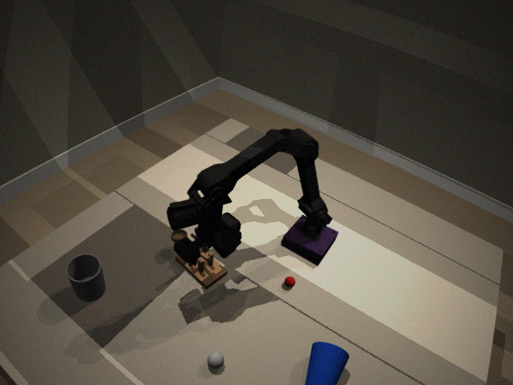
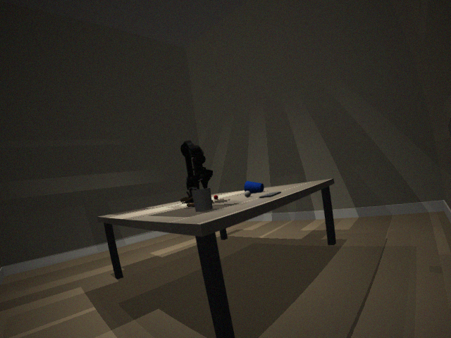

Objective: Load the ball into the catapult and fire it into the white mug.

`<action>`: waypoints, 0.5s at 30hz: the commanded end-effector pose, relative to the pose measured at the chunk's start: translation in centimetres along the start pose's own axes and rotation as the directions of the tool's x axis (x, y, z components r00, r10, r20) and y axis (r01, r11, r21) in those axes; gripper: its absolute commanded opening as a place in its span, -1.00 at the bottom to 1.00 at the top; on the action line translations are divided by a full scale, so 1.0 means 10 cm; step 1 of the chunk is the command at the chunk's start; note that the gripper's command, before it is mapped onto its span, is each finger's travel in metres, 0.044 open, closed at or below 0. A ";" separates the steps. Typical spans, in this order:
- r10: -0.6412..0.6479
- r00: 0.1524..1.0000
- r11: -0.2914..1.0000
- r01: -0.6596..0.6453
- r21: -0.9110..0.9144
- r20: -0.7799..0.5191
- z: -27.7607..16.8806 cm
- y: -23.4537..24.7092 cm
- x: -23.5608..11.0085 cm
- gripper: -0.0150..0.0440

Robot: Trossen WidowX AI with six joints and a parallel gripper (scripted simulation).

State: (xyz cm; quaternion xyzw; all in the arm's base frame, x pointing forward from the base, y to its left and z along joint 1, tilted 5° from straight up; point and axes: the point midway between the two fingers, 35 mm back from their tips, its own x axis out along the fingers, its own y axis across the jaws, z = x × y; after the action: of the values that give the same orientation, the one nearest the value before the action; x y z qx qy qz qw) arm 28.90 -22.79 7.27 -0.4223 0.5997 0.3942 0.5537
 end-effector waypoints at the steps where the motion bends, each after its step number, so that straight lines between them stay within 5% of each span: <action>1: 0.014 1.000 1.000 -0.014 -0.004 0.001 0.00 0.03 0.10 1.00; 15: 0.014 1.000 1.000 -0.014 -0.004 0.001 0.00 0.03 0.33 1.00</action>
State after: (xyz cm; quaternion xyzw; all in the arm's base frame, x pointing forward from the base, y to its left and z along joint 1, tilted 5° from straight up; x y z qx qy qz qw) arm 28.82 -22.97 4.86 -0.4223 0.5998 0.3942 0.5536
